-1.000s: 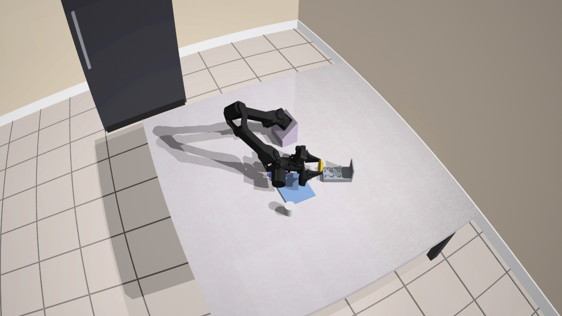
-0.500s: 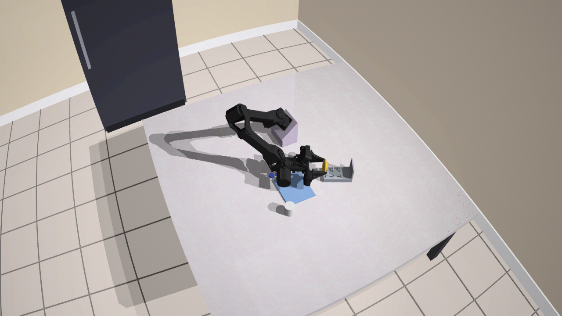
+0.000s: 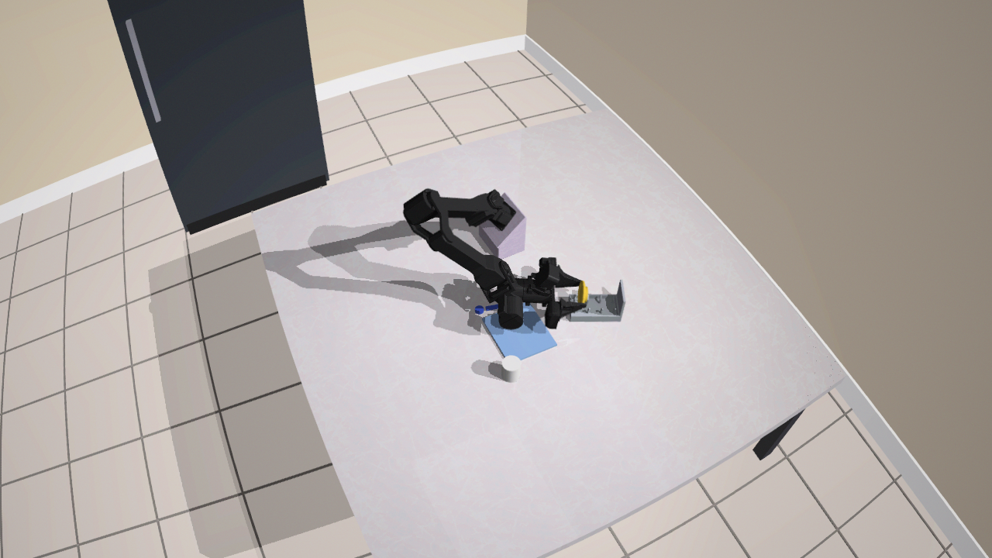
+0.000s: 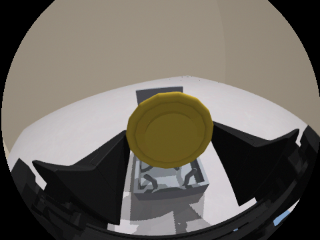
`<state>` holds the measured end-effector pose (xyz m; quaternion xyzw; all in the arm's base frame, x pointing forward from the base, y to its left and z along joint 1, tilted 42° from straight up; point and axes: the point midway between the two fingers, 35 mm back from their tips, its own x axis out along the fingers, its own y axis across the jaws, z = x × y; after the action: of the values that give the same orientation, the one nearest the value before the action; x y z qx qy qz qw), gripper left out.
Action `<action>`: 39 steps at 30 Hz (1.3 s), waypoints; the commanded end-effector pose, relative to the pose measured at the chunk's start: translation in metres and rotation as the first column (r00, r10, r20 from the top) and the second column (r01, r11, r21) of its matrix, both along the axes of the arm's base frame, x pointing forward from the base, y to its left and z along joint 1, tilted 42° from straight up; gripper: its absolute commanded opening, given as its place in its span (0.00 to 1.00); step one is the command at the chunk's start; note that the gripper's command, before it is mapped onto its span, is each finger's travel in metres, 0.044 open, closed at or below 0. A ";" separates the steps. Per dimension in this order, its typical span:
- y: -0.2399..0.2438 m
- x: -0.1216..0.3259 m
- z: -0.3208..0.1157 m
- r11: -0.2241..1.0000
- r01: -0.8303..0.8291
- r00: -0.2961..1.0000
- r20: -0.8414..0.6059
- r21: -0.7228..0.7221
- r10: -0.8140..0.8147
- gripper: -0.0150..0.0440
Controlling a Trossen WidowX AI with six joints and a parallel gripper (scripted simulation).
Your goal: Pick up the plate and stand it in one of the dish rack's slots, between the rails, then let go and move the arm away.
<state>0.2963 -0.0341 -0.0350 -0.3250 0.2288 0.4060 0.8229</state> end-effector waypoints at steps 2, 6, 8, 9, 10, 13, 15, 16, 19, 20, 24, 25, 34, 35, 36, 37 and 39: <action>0.004 0.002 -0.004 1.000 -0.001 1.000 -0.005 0.001 0.001 0.25; -0.006 0.001 -0.018 1.000 -0.003 1.000 -0.004 0.002 0.003 0.25; -0.007 0.001 -0.019 1.000 -0.003 1.000 -0.004 0.002 0.003 0.25; -0.006 0.001 -0.018 1.000 -0.002 1.000 -0.006 0.002 0.002 0.25; -0.004 0.000 -0.017 1.000 -0.001 1.000 -0.012 0.000 0.001 0.25; -0.003 -0.001 -0.016 1.000 0.000 1.000 -0.014 0.000 0.000 0.25; -0.003 -0.001 -0.016 1.000 0.000 1.000 -0.014 0.000 0.000 0.25; -0.003 -0.001 -0.016 1.000 0.000 1.000 -0.014 0.000 0.000 0.25; -0.003 -0.001 -0.016 1.000 0.000 1.000 -0.014 0.000 0.000 0.25; -0.003 -0.001 -0.016 1.000 0.000 1.000 -0.014 0.000 0.000 0.25; -0.004 0.000 -0.016 1.000 -0.002 1.000 -0.011 -0.002 0.002 0.43; -0.004 0.000 -0.016 1.000 -0.002 1.000 -0.011 -0.002 0.002 0.48; -0.004 0.000 -0.016 1.000 -0.002 1.000 -0.011 -0.002 0.002 0.88; -0.004 0.000 -0.016 1.000 -0.002 1.000 -0.011 -0.002 0.002 0.92; -0.004 0.000 -0.016 1.000 -0.002 1.000 -0.011 -0.002 0.002 0.93; -0.004 0.000 -0.016 1.000 -0.002 1.000 -0.011 -0.002 0.002 0.93; -0.004 0.000 -0.016 1.000 -0.002 1.000 -0.011 -0.002 0.002 0.93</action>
<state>0.2960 -0.0378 -0.0507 -0.3237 0.2337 0.4083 0.8209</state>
